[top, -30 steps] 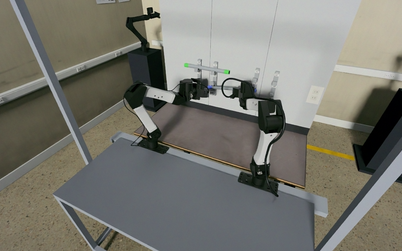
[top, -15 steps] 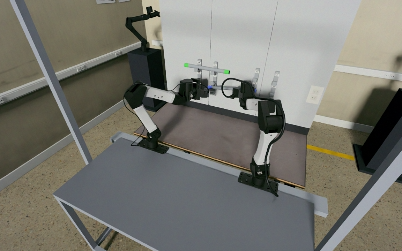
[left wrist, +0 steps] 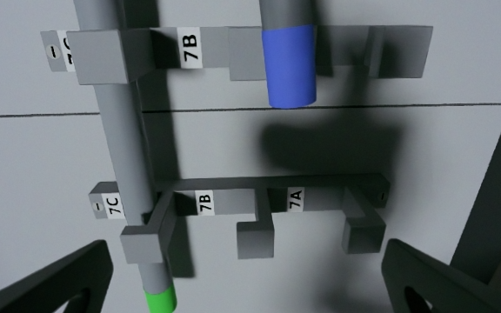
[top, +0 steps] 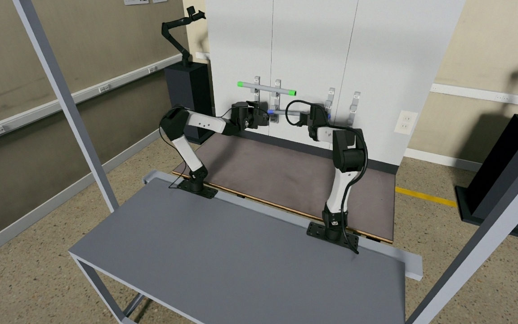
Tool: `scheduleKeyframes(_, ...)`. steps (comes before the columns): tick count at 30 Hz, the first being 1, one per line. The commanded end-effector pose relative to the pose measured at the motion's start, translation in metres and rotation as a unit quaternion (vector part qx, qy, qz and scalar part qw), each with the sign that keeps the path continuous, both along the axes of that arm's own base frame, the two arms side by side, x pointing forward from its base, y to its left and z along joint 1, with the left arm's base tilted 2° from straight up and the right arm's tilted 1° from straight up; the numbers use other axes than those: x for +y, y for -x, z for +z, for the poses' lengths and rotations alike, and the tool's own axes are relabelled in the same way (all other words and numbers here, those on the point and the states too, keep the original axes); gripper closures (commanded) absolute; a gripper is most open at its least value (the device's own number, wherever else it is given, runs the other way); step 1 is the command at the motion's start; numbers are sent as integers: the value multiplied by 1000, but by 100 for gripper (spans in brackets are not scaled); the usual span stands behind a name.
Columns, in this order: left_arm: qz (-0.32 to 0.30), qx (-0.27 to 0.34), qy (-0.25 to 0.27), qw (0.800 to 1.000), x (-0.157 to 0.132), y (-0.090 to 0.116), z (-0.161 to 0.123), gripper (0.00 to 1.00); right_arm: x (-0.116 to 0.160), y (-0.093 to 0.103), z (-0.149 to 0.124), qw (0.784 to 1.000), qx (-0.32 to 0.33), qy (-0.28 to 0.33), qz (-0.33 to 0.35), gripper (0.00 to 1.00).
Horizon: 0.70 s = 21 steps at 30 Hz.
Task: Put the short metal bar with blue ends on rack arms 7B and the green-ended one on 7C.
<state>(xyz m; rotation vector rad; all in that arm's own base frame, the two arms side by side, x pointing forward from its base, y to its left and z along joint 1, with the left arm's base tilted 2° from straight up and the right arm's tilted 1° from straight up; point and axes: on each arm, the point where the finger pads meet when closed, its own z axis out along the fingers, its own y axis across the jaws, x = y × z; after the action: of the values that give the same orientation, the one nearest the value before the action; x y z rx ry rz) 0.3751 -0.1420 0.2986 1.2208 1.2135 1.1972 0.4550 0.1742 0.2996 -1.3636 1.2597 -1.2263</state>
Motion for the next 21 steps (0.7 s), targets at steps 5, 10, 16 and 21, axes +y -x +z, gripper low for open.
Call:
scheduleKeyframes(5, 2, -20, 8, 1000, 3, 5, 10, 0, 7, -5, 44, 997, -65, -51, -2, 100)
scheduleKeyframes(10, 2, -20, 8, 1000, 3, 5, 10, 0, 7, -5, 43, 997, -65, -51, -2, 100)
scheduleKeyframes(16, 2, -20, 8, 1000, 3, 5, 10, 0, 7, -4, 42, 997, -65, -51, -2, 100)
scheduleKeyframes(21, 2, -20, 8, 1000, 3, 5, 10, 0, 7, -4, 42, 997, -65, -51, -2, 100)
